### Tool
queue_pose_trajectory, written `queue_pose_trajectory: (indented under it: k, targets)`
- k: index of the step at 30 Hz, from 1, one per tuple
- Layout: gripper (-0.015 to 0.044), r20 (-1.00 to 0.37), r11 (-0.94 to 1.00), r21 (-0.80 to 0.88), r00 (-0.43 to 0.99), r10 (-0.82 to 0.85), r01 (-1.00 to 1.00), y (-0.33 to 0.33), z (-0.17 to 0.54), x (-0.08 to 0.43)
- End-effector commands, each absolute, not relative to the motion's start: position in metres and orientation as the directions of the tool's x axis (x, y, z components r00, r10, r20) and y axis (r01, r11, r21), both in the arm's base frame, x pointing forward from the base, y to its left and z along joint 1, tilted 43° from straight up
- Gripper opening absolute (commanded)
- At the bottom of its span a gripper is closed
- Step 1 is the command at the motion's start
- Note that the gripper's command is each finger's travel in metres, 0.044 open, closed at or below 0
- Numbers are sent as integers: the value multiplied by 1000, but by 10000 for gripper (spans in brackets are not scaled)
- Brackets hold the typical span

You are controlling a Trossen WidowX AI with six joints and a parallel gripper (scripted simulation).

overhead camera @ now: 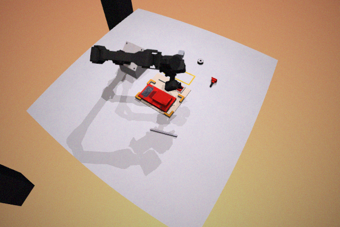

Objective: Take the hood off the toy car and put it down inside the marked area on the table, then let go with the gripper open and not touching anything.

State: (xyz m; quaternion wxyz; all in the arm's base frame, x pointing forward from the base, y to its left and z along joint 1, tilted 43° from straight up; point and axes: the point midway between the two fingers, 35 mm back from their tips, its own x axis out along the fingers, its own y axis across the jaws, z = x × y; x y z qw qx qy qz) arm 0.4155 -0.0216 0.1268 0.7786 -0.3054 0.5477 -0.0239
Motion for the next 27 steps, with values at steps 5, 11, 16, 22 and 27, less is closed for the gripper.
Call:
queue_pose_trajectory:
  k: [5, 11, 16, 22, 27]
  targets:
    - [440, -784, 782, -620, -8, -620, 62, -92, 93, 335]
    - [440, -729, 715, -685, -118, -674, 143, -106, 87, 314]
    - [440, -729, 715, -685, -118, -674, 143, -106, 87, 314]
    - [440, -729, 715, -685, -118, -674, 143, -107, 86, 313]
    - [440, -729, 715, -684, -118, -674, 143, -110, 82, 313]
